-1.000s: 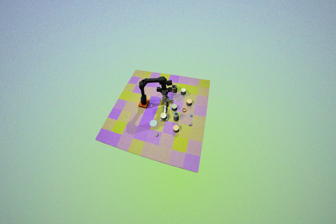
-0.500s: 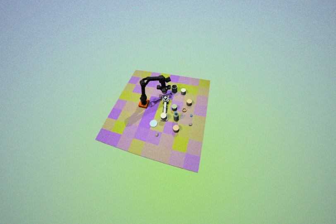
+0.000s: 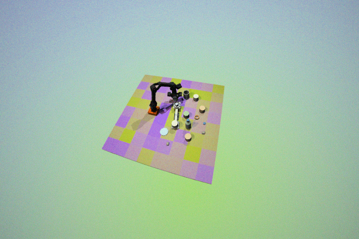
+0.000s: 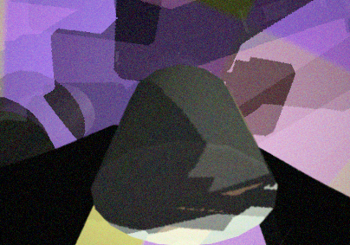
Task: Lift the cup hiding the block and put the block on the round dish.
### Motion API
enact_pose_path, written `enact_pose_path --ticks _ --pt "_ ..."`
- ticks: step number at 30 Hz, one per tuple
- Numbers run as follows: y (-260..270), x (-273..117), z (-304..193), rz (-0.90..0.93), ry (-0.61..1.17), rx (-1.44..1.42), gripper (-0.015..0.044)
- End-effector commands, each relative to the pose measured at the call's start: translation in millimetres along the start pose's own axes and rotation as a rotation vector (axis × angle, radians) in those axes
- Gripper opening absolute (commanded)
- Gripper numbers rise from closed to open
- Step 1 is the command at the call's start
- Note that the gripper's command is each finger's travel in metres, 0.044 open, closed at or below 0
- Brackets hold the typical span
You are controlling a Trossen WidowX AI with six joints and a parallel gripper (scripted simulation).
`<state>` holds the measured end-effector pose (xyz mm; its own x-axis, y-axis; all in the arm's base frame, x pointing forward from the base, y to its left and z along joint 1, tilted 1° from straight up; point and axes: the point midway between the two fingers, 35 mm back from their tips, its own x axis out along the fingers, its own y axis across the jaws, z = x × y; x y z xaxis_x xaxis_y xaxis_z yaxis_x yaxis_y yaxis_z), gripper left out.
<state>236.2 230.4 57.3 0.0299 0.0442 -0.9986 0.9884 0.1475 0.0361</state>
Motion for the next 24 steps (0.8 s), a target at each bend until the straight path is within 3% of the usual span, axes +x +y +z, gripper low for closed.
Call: enact_pose_path --ticks 1,17,24 --pt "-0.8 8.8 0.5 -0.004 -0.004 0.006 0.0000" --pt "-0.9 29.1 0.6 -0.004 -0.004 0.006 0.0000" --pt "-0.6 22.1 0.4 -0.001 -0.001 0.000 0.0184"
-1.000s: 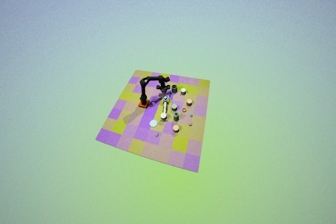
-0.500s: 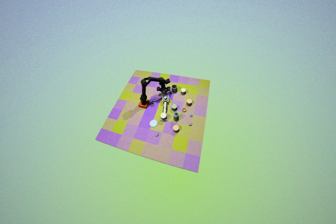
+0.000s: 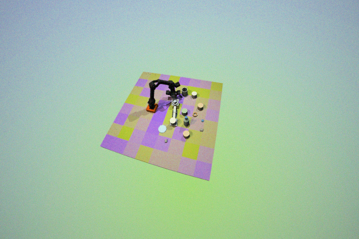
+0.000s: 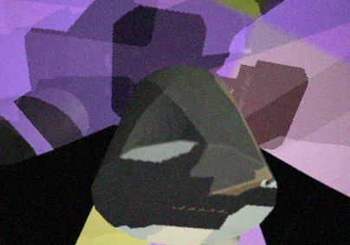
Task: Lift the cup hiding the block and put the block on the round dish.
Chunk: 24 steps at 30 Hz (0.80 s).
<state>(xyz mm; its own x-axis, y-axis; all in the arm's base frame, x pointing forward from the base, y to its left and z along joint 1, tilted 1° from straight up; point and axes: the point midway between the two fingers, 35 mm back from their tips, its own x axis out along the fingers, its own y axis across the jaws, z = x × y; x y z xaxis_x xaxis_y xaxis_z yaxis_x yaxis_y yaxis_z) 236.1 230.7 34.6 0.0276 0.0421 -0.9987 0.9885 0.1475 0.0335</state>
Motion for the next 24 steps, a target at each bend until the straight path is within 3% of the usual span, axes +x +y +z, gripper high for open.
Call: enact_pose_path --ticks 1,10,13,18,24 --pt "0.2 -0.5 -0.2 0.001 0.001 0.000 0.0210" --pt "0.9 -12.0 -0.7 0.001 0.000 0.001 0.0440" --pt "0.4 -50.3 -0.4 -0.001 -0.002 0.005 0.0440" --pt "0.2 -53.3 -0.2 -0.001 -0.003 0.005 0.0440" --pt "20.9 -68.2 26.2 0.043 -0.023 -0.038 0.0282"
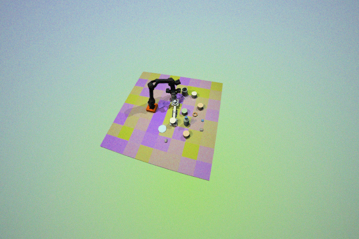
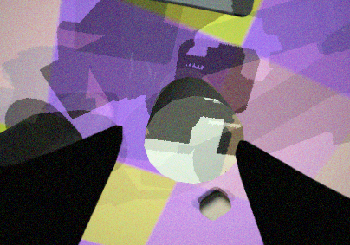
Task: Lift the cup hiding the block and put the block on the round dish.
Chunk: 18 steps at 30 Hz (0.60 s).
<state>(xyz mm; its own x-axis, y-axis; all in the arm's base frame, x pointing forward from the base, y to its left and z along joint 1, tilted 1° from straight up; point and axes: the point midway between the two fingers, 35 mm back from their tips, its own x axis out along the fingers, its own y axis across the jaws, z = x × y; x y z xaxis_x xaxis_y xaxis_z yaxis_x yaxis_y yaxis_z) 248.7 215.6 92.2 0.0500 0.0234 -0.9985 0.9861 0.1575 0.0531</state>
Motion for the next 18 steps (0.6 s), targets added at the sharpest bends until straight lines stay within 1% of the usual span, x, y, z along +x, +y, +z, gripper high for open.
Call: enact_pose_path --ticks 1,18 --pt "10.0 -11.3 15.6 0.023 -0.002 -0.052 0.0260" --pt "23.7 -39.0 96.6 -0.008 0.005 -0.587 0.0260"
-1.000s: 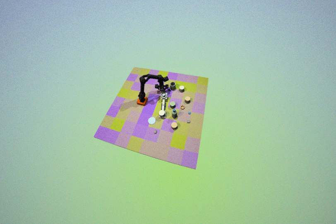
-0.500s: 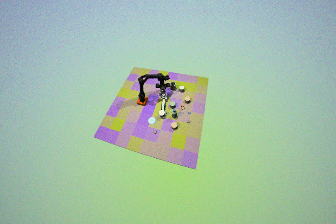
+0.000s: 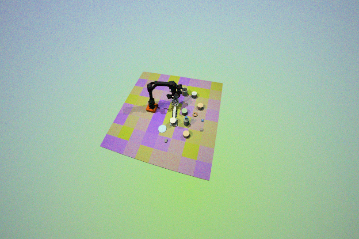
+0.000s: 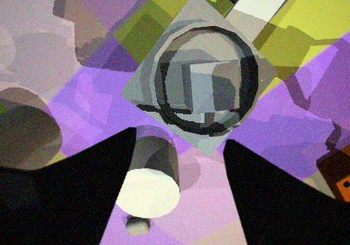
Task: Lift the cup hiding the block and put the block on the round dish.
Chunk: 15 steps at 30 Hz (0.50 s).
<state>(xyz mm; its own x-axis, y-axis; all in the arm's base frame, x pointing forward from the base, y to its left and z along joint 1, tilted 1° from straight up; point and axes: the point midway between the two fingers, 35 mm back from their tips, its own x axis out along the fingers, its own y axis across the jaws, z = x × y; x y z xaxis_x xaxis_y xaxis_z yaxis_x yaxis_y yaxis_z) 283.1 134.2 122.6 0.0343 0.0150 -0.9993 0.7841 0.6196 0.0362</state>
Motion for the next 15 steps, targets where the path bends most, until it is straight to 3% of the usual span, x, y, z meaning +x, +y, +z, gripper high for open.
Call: enact_pose_path --ticks 1,15 --pt "-7.3 -10.1 14.7 0.010 0.004 -0.110 0.0260" --pt "-16.0 -1.8 29.0 0.007 0.010 -0.224 0.0260"
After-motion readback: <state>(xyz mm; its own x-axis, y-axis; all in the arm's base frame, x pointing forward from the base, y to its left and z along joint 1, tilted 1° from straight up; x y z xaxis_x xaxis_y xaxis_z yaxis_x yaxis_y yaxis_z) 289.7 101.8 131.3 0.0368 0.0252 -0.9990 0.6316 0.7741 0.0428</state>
